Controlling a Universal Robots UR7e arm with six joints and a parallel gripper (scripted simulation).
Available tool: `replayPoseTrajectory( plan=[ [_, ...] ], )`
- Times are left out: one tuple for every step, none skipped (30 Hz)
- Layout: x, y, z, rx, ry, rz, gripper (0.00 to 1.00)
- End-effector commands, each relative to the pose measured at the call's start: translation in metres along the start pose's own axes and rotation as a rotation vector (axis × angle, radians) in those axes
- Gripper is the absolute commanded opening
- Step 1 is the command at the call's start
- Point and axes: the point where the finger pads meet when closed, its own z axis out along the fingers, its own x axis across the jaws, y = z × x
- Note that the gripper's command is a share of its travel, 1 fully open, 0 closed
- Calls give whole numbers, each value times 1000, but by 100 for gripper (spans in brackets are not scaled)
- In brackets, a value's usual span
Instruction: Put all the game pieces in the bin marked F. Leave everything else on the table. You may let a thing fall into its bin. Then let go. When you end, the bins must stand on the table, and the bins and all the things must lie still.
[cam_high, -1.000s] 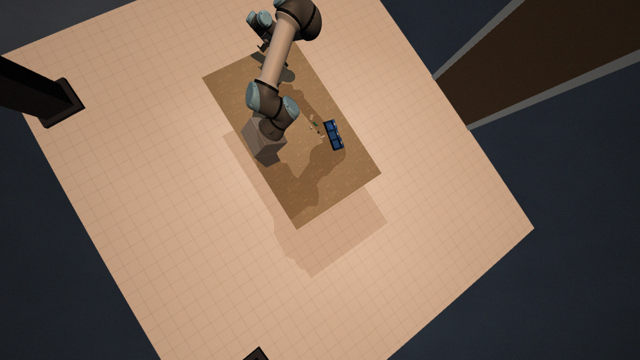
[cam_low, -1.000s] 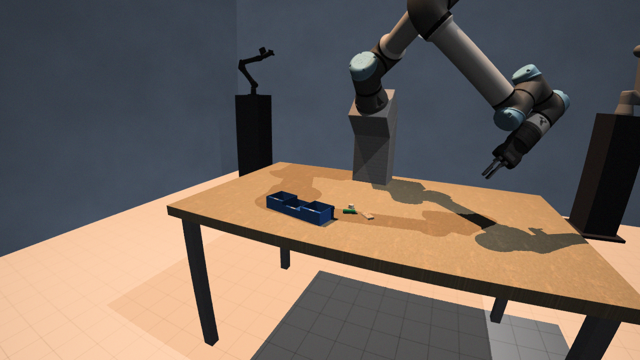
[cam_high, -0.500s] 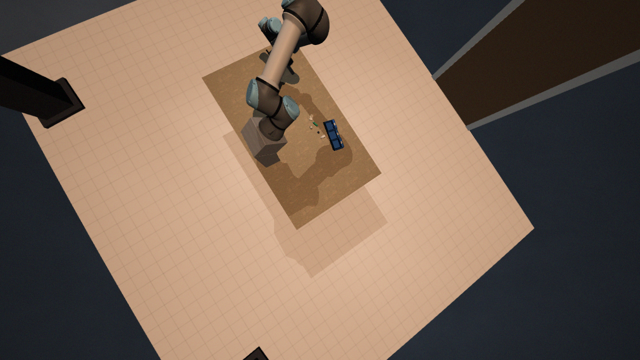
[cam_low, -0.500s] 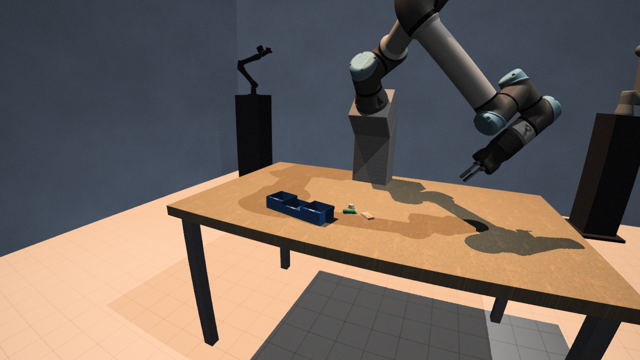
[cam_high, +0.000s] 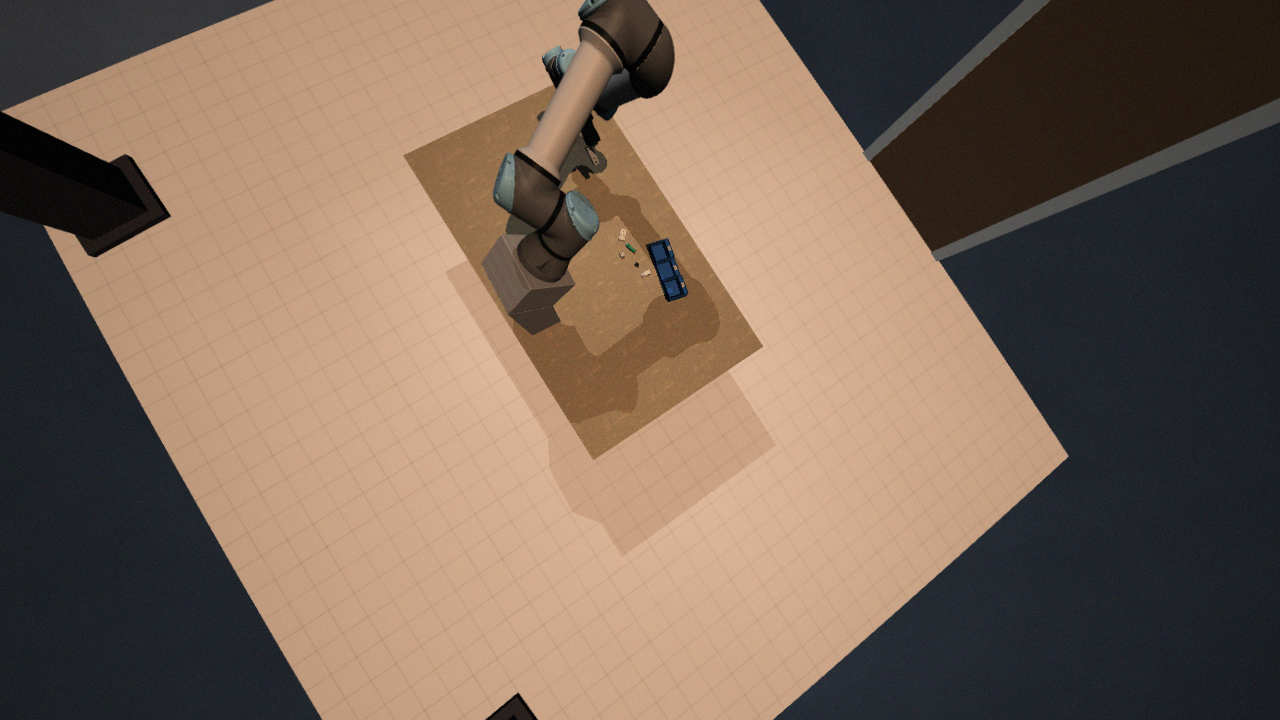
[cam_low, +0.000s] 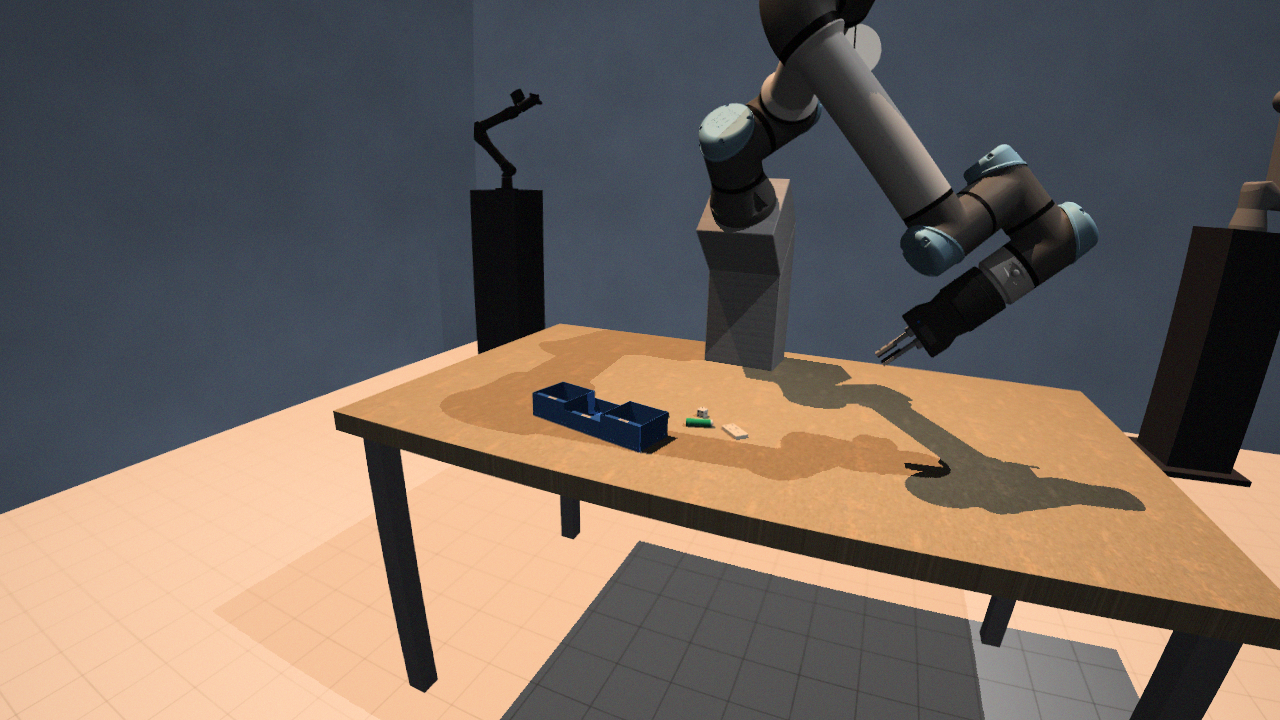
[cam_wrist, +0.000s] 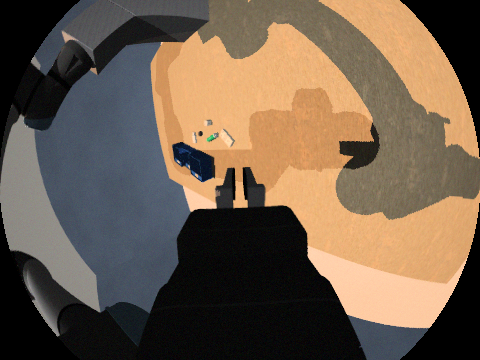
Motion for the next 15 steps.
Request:
replayPoseTrajectory(
  plan=[
    [-15,0,20,109,-19,-22,31],
    [-20,-1,27,109,-19,-22,31],
    [-24,-1,32,109,-19,-22,31],
    [-24,-1,32,109,-19,-22,31],
    [-24,-1,32,109,-19,-22,31],
    [-24,-1,32,109,-19,-22,31],
    [-24,-1,32,109,-19,-22,31],
    [-29,-2,39,158,-25,-30,31],
    [-34,-3,45,199,-29,-37,31],
    [-40,-4,52,199,-29,-37,31],
    [-42,-4,55,199,-29,-37,31],
    [-42,-4,55,199,-29,-37,31],
    [-42,-4,55,199,-29,-37,31],
    [-42,-4,55,199,-29,-37,31],
    [-48,-6,62,249,-29,-43,31]
  ],
)
